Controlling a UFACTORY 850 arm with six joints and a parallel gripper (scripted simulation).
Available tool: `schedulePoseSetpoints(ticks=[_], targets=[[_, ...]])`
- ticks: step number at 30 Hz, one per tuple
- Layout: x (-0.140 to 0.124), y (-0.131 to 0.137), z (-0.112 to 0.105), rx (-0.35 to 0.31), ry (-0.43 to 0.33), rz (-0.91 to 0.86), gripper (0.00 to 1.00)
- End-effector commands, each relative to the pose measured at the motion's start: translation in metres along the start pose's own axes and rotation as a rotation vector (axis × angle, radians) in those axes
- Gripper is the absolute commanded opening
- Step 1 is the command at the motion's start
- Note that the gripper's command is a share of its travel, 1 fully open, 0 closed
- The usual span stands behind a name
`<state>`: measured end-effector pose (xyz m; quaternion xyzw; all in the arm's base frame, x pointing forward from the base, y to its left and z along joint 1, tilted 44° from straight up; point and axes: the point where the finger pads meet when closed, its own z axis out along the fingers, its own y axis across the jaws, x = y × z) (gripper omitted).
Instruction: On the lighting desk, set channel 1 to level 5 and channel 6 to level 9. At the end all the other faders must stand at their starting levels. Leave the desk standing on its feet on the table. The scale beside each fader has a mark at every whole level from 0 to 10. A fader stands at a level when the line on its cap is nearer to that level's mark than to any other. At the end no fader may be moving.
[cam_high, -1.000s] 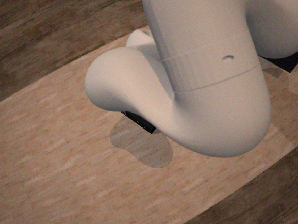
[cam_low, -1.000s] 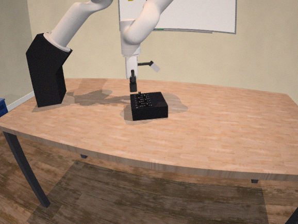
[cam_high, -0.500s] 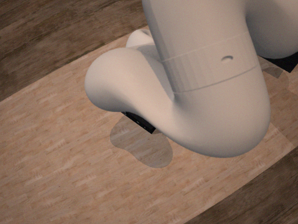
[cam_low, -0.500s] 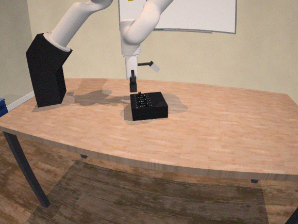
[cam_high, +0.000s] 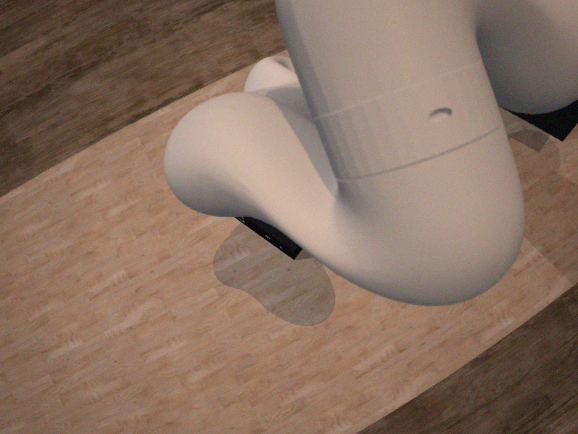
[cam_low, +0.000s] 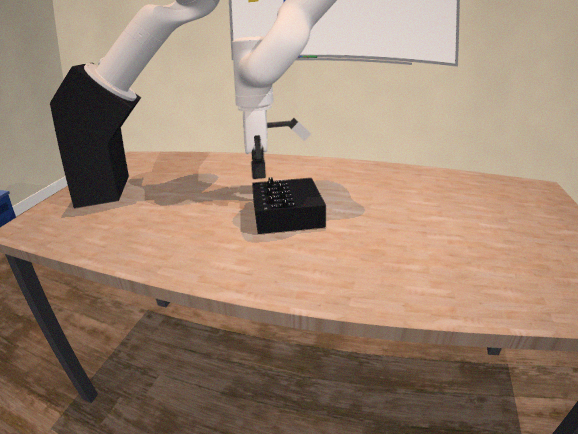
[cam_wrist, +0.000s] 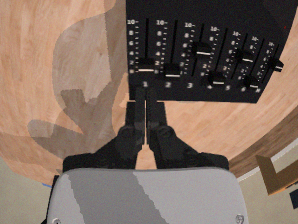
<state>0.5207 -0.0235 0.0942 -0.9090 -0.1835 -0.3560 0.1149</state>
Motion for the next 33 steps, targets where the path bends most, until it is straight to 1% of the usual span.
schedulePoseSetpoints(ticks=[1, 21, 33], targets=[[0.0002, 0.0003, -0.0002, -0.001, 0.000, 0.000, 0.00], [0.0002, 0.0003, 0.0012, -0.001, 0.000, 0.000, 0.00], [0.0002, 0.0003, 0.0092, -0.001, 0.000, 0.000, 0.00]])
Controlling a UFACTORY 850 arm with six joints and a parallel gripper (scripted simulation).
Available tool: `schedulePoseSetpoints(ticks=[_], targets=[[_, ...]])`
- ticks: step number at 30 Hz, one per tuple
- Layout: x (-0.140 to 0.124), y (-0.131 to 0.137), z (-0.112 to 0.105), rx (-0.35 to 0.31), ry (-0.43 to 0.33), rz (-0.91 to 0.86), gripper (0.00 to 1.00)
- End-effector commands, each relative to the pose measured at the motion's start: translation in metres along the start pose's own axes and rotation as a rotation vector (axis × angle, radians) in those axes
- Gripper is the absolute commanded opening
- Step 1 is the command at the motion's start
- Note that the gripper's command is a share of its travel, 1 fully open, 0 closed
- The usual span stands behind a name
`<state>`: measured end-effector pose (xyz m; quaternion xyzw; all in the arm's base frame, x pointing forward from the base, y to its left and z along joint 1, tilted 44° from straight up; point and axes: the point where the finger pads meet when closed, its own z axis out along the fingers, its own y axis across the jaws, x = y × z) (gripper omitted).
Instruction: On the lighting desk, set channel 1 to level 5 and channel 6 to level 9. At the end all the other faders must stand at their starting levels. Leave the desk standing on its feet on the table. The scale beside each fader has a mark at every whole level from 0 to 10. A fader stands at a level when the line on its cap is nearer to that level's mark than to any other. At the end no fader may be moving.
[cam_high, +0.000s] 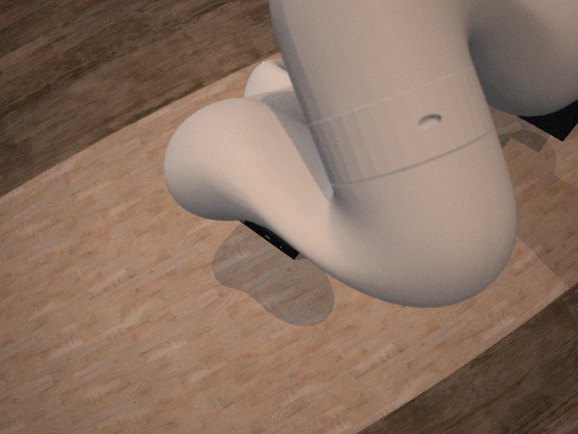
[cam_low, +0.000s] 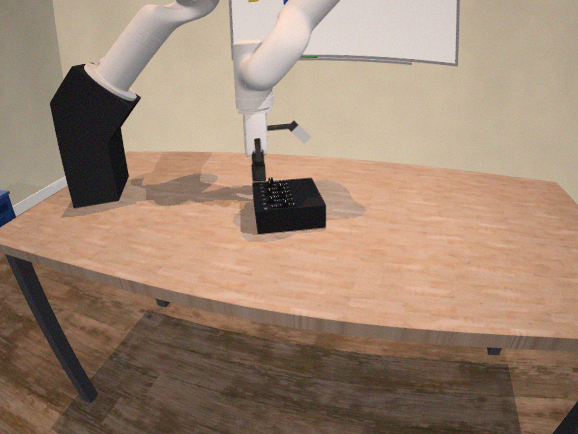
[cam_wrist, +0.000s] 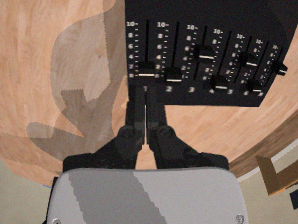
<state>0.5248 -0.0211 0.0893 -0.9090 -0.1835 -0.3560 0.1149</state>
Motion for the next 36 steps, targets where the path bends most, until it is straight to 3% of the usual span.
schedulePoseSetpoints(ticks=[1, 36], targets=[[0.0002, 0.0003, 0.0030, -0.001, 0.001, 0.000, 0.00], [0.0027, 0.0003, 0.0050, -0.001, 0.000, 0.000, 0.00]])
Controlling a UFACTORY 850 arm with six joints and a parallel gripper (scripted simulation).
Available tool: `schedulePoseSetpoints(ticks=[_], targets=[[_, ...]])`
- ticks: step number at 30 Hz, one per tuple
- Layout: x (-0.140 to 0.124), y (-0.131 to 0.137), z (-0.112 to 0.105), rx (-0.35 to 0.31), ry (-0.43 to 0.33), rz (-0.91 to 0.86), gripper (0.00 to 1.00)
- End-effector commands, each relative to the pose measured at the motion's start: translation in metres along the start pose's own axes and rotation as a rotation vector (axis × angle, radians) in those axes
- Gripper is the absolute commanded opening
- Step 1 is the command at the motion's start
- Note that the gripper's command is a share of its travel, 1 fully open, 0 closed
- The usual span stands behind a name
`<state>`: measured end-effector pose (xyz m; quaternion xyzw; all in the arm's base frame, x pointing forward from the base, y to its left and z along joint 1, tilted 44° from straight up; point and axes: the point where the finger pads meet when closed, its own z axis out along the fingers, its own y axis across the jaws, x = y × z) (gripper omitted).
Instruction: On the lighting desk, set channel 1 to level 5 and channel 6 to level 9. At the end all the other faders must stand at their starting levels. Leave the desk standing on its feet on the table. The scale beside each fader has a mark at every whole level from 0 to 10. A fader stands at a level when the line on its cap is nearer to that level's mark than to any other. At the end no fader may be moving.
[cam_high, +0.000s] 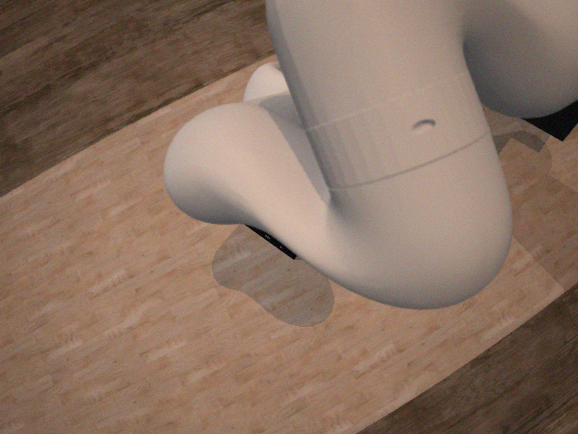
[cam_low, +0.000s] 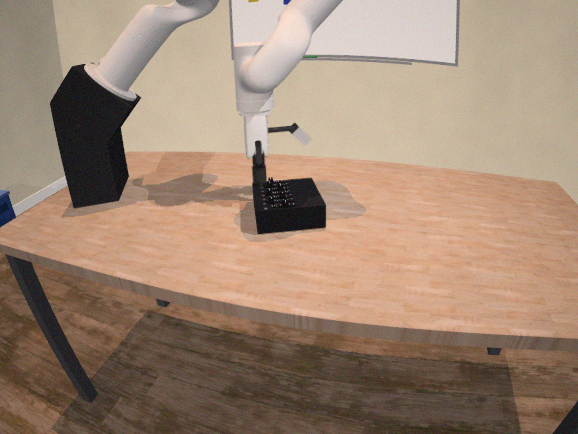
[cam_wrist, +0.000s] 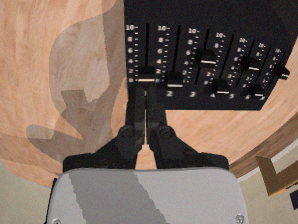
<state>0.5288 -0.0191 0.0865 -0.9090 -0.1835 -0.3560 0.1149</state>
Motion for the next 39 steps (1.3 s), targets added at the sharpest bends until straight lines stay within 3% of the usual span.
schedulePoseSetpoints(ticks=[1, 39], targets=[[0.002, 0.000, 0.000, -0.001, 0.000, 0.000, 0.00], [0.018, 0.000, 0.000, -0.001, 0.000, 0.000, 0.00]])
